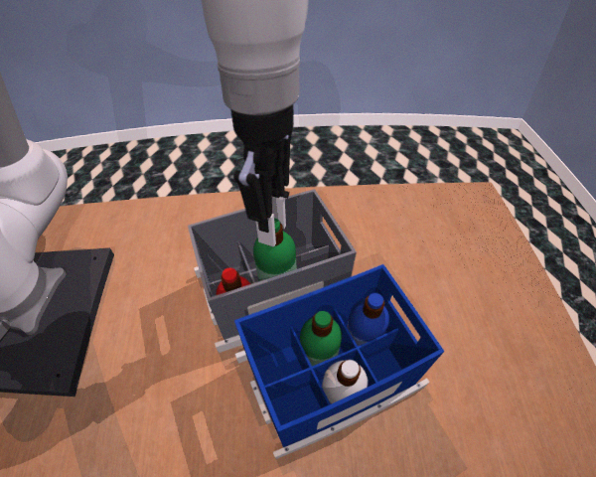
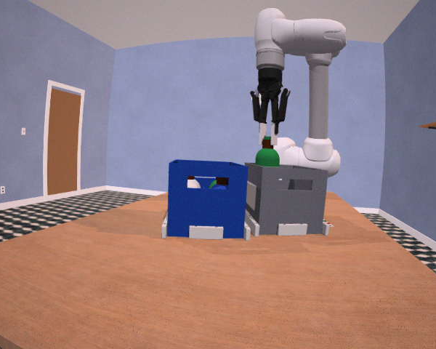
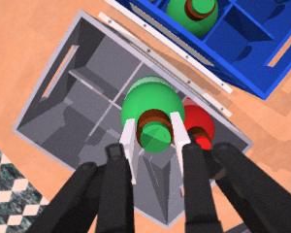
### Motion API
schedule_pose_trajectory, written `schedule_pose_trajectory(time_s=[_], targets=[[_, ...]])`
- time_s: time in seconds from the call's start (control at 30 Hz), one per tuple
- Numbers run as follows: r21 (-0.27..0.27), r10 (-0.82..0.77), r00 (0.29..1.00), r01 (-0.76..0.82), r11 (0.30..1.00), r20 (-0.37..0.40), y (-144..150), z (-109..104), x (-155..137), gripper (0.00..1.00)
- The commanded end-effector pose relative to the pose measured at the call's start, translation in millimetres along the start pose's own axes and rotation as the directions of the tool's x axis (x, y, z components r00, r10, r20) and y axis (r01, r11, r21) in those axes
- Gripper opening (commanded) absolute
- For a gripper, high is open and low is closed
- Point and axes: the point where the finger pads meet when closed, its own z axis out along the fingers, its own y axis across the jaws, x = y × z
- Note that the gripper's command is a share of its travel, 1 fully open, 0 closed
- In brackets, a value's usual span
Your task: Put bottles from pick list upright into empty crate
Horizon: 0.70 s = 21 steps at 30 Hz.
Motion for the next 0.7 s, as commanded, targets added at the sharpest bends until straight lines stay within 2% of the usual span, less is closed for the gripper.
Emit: schedule_pose_trajectory(time_s=[0.0, 0.67], targets=[[0.0, 0.0, 1.0, 0.0, 1.0, 0.0, 0, 3, 0, 0.0], [0.0, 0.0, 1.0, 0.0, 1.0, 0.0, 0, 21, 0, 0.0]])
